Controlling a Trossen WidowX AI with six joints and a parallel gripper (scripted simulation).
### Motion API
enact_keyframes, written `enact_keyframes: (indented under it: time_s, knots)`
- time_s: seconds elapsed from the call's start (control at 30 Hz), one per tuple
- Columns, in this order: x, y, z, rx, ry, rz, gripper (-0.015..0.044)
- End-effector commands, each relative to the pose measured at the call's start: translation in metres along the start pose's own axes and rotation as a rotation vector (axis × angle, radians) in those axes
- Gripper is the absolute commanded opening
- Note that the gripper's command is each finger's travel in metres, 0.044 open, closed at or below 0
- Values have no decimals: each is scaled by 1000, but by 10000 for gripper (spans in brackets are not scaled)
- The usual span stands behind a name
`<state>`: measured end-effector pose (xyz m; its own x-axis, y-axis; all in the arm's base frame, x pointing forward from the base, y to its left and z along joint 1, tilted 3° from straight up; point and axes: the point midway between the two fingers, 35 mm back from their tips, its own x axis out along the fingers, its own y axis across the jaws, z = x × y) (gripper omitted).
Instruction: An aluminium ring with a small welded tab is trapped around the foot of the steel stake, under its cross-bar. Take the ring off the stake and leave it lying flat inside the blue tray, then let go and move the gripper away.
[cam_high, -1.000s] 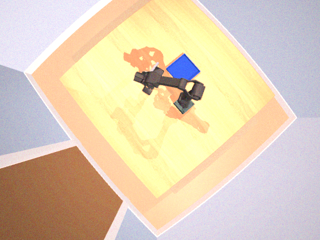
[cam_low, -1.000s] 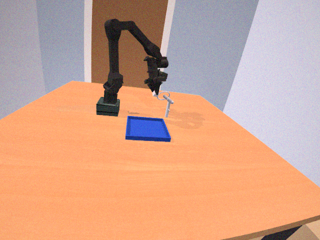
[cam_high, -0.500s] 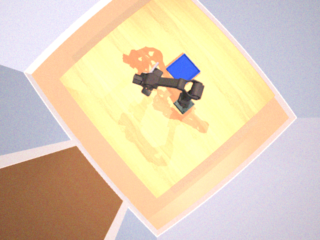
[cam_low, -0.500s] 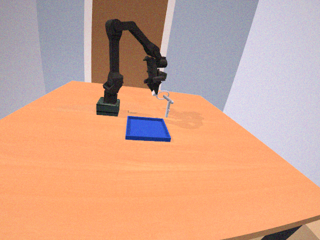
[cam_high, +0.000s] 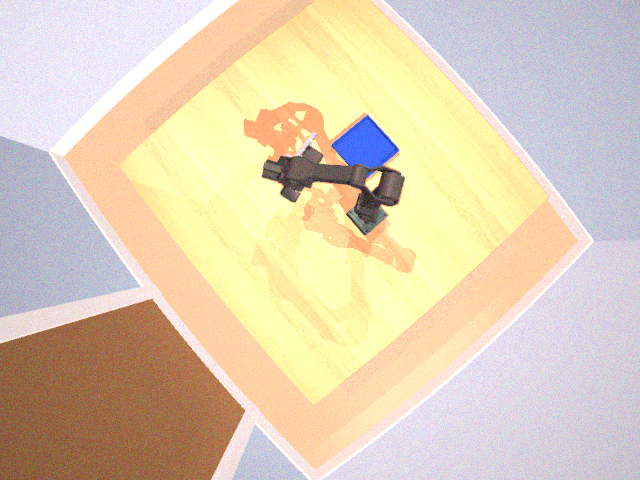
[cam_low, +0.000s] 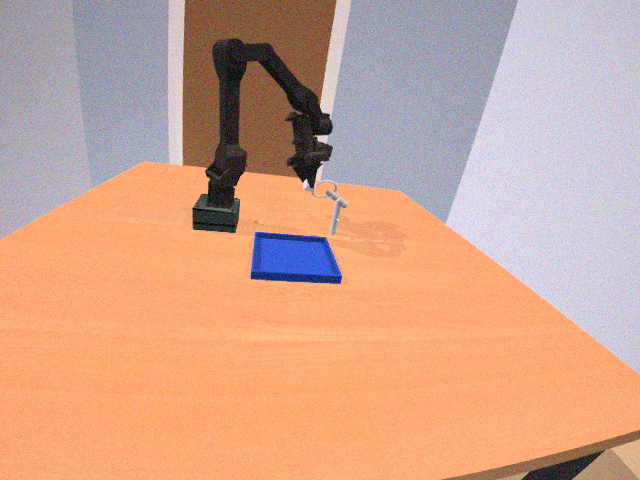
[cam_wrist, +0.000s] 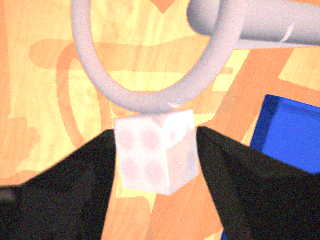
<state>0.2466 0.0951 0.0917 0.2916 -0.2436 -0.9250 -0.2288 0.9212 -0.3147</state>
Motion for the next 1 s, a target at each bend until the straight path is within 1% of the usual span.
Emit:
enact_keyframes:
  time_s: [0.0, 0.17, 0.97]
  knots:
    - [-1, 2, 2, 2, -4, -7, 0]
    - [-4, 4, 3, 2, -4, -7, 0]
    - [-40, -6, 11, 3, -4, -7, 0]
